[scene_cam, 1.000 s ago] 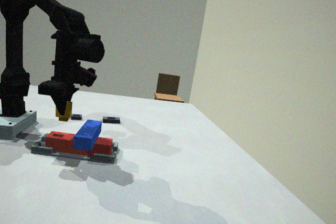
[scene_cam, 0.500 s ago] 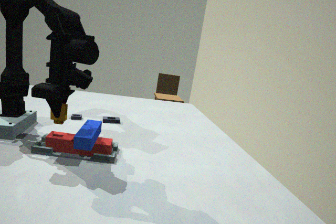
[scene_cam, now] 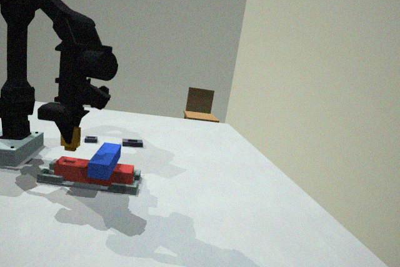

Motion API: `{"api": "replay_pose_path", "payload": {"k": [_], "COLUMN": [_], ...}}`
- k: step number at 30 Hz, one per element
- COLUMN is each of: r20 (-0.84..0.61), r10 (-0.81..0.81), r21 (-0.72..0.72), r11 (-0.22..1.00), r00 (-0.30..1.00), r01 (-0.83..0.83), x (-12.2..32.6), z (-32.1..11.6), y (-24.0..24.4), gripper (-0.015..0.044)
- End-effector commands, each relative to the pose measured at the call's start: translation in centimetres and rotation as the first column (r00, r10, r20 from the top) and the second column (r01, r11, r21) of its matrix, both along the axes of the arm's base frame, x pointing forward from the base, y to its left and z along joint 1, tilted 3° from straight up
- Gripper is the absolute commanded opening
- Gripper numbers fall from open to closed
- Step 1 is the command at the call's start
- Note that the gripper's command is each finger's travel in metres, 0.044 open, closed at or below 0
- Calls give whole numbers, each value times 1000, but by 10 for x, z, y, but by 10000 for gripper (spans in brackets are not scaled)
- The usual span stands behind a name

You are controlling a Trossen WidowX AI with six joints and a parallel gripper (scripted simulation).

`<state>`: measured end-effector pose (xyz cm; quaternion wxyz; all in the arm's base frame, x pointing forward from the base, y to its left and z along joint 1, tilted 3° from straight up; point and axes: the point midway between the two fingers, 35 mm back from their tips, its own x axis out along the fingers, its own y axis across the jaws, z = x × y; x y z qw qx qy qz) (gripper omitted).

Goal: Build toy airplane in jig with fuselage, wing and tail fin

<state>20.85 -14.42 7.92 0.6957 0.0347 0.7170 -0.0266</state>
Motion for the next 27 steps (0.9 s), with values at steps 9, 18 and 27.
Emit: {"api": "replay_pose_path", "payload": {"k": [9, 18, 27], "r20": [-6, -6, -4], "r10": [4, 4, 0], "r21": [0, 0, 3], "r11": [1000, 1000, 1000], "r00": [1000, 1000, 1000], "r01": [-4, -4, 0], "x": [-2, -3, -2], "z": [-20, -33, -32], "y": [0, 0, 1], "gripper": [66, 66, 25]}}
